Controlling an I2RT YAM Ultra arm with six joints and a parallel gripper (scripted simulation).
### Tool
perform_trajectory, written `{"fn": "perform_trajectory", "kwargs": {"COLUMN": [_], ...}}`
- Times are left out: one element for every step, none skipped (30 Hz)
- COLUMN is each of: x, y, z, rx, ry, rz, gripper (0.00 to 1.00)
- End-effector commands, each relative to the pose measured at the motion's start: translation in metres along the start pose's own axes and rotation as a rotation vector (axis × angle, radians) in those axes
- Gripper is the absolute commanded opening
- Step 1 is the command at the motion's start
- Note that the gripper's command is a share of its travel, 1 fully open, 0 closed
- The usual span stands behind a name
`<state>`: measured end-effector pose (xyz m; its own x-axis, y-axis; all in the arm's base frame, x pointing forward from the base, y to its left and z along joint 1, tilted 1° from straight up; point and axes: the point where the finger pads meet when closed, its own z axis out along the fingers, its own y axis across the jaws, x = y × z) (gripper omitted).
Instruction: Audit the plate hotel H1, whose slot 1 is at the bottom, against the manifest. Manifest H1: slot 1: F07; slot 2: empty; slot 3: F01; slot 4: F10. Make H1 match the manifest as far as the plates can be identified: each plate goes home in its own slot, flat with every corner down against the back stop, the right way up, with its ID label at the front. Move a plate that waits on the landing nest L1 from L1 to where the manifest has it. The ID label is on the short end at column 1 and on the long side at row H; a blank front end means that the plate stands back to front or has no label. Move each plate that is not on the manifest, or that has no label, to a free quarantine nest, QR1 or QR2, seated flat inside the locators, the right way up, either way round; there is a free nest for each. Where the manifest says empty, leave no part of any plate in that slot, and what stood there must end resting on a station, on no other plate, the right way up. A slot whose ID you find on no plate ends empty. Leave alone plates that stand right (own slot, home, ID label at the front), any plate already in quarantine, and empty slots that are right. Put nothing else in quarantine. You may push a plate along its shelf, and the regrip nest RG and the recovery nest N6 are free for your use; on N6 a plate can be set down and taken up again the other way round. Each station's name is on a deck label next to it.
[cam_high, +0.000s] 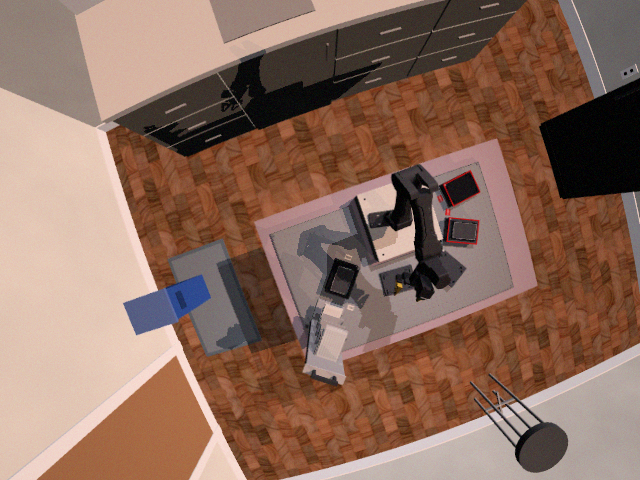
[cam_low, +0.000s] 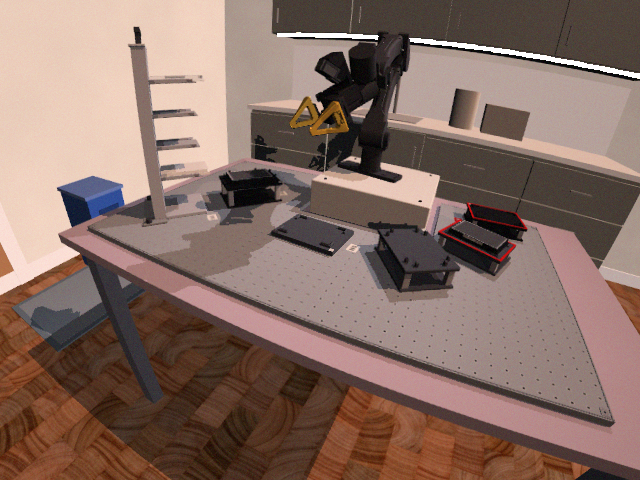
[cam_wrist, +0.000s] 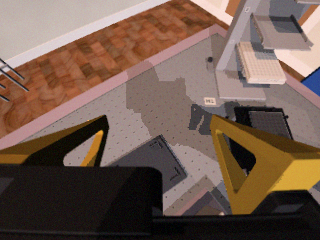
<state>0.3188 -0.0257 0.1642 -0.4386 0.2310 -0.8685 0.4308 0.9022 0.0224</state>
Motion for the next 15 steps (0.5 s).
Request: {"fn": "perform_trajectory", "kwargs": {"x": [0.002, 0.003, 0.004, 0.006, 0.007, 0.008, 0.009, 0.01, 0.011, 0.012, 0.012, 0.012, 0.013, 0.014, 0.015], "y": [0.0, 0.003, 0.005, 0.008, 0.011, 0.013, 0.016, 0.018, 0.021, 0.024, 0.024, 0.024, 0.026, 0.029, 0.032], "z": [-0.006, -0.008, -0.01, -0.011, -0.013, -0.015, -0.017, -0.019, -0.02, -0.022, -0.022, -0.022, -0.024, -0.026, -0.027], "rx": [0.036, 0.036, 0.036, 0.036, 0.036, 0.036, 0.036, 0.036, 0.036, 0.036, 0.036, 0.036, 0.036, 0.036, 0.036], "ry": [0.0, 0.0, 0.0, 0.0, 0.0, 0.0, 0.001, 0.001, 0.001, 0.001, 0.001, 0.001, 0.001, 0.001, 0.001], "rz": [0.018, 0.018, 0.019, 0.019, 0.019, 0.019, 0.019, 0.019, 0.019, 0.019, 0.019, 0.019, 0.019, 0.019, 0.019], "gripper": [1.0, 1.0, 1.0, 1.0, 1.0, 1.0, 1.0, 1.0, 1.0, 1.0, 1.0, 1.0, 1.0, 1.0, 1.0]}}
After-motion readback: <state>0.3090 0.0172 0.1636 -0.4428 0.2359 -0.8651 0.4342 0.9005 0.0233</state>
